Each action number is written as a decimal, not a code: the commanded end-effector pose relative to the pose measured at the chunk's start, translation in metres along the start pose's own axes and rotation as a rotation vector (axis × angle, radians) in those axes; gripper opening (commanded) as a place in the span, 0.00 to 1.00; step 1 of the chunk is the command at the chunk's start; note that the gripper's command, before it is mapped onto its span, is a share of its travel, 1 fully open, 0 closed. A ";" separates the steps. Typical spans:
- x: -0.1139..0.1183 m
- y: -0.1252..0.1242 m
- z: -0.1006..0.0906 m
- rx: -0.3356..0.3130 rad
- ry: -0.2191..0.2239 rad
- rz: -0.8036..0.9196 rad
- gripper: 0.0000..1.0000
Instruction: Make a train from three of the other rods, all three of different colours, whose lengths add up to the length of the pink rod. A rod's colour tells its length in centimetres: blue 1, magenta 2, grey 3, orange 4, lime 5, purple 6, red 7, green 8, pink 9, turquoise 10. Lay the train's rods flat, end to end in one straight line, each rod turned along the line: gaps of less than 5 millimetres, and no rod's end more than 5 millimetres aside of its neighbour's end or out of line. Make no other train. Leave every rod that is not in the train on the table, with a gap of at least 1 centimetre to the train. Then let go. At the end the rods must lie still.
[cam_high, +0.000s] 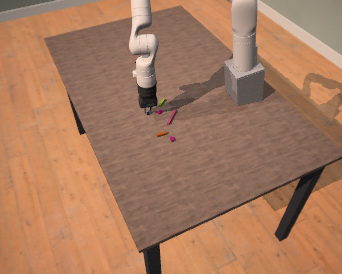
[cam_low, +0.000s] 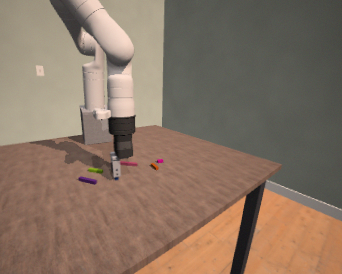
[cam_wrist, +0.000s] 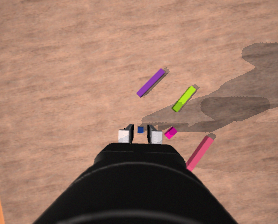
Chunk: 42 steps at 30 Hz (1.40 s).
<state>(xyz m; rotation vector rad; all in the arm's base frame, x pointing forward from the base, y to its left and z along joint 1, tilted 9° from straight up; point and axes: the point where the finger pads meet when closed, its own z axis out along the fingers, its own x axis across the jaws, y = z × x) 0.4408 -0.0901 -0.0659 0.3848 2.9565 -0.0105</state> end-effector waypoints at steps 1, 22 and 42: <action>-0.001 0.000 -0.001 0.000 -0.002 0.000 0.54; -0.001 0.000 0.000 0.000 -0.002 0.000 0.54; -0.001 0.000 0.015 0.000 -0.002 0.000 0.54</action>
